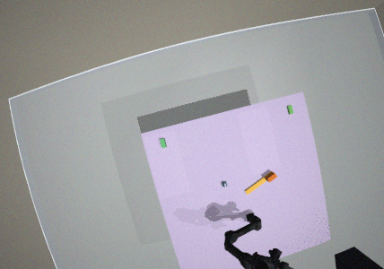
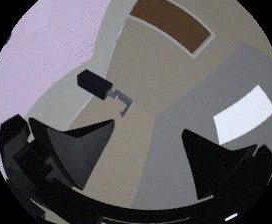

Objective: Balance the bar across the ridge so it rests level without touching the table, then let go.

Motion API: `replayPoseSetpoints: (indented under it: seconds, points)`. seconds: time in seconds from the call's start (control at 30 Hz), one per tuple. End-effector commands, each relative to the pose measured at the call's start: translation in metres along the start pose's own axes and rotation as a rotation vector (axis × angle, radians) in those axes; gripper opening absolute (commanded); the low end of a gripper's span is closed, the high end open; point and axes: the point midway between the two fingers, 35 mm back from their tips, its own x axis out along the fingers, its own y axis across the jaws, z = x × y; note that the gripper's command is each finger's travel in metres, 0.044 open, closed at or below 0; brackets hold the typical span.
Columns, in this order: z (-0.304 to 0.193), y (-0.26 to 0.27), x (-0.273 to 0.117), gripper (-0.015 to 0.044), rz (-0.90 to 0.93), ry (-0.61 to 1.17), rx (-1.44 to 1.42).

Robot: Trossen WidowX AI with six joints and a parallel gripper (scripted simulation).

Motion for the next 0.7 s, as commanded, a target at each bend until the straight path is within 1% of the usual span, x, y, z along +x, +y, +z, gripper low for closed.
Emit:
replayPoseSetpoints:
  seconds: [0.0, 0.07, 0.1, 0.4, 0.67]
  points:
    - [0.001, 0.0, 0.001, 0.0374, 0.001, -0.004, -0.002]
    - [0.007, 0.0, 0.008, 0.0321, 0.01, -0.039, -0.016]
    - [0.012, 0.0, 0.013, 0.0315, 0.017, -0.066, -0.027]
    - [0.065, 0.003, 0.053, 0.0315, 0.068, -0.303, -0.134]
    - [0.118, 0.007, 0.074, 0.0315, 0.101, -0.514, -0.237]
